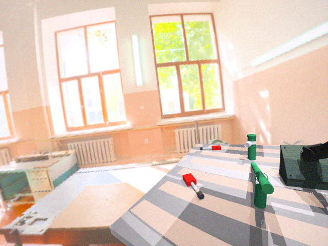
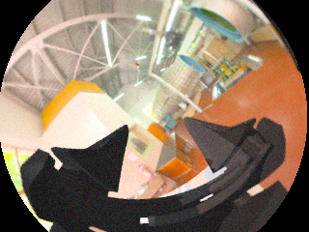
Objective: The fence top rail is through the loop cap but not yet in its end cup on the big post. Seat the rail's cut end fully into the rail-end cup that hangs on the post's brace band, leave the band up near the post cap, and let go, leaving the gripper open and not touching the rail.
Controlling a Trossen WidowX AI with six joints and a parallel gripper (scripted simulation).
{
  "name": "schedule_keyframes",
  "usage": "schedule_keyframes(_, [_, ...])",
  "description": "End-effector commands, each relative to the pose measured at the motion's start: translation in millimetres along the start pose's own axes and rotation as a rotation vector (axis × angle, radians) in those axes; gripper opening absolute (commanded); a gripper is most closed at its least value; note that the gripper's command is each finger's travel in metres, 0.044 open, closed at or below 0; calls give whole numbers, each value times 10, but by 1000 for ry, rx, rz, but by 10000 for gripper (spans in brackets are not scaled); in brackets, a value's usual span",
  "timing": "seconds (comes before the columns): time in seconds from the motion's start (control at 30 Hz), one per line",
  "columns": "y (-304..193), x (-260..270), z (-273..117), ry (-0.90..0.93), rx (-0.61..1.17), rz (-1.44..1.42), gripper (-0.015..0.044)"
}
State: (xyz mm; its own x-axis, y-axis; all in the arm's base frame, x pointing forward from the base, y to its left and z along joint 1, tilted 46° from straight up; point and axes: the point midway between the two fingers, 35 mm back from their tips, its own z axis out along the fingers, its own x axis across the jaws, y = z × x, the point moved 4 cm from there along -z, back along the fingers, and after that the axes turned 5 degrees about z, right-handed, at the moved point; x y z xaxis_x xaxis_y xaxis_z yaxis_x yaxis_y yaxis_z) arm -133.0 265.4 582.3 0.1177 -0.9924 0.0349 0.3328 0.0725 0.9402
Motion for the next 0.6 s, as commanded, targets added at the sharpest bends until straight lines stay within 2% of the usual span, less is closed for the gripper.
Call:
schedule_keyframes(0.0, [1, -7, -8, -4, 0, 0, 426])
schedule_keyframes(0.17, [52, -225, -301, -129, -17, -1, 440])
schedule_keyframes(0.57, [255, -702, -1779, -649, -90, -74, 440])
